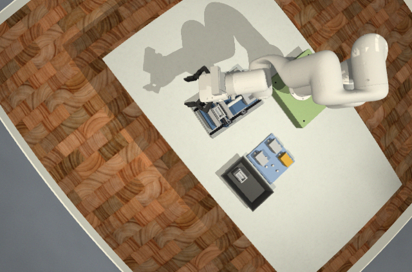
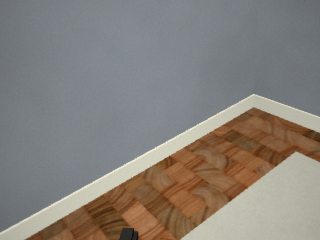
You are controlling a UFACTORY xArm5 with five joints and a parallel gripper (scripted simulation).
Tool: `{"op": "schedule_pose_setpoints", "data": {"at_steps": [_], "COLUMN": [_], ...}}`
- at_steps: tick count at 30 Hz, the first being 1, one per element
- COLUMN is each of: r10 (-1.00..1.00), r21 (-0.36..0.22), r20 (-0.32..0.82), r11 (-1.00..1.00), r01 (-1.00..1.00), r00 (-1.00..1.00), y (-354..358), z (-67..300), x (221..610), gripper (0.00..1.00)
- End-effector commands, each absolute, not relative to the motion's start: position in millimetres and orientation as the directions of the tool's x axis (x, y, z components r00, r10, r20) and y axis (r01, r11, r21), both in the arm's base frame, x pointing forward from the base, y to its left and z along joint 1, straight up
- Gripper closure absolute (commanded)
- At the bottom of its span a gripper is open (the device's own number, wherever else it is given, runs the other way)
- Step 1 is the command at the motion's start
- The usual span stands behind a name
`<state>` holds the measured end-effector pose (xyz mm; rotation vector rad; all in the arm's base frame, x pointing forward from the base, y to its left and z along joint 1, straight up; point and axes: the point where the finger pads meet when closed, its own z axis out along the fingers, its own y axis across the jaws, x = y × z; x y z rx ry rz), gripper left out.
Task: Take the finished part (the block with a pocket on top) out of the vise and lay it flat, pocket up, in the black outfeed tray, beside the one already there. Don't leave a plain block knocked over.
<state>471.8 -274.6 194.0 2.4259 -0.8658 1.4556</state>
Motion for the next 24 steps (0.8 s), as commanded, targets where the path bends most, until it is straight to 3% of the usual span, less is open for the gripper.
{"op": "schedule_pose_setpoints", "data": {"at_steps": [1, 19, 24], "r10": [-0.385, -0.387, -0.470], "r21": [-0.137, -0.138, -0.192], "r20": [0.855, 0.854, 0.806], "r11": [-0.814, -0.813, -0.783], "r01": [-0.565, -0.566, -0.592], "r00": [0.347, 0.347, 0.360], "y": [-275.0, -274.9, -269.2], "z": [195.8, 195.5, 185.0], "x": [472.5, 472.6, 476.3], "gripper": [0.00, 0.00, 0.00]}}
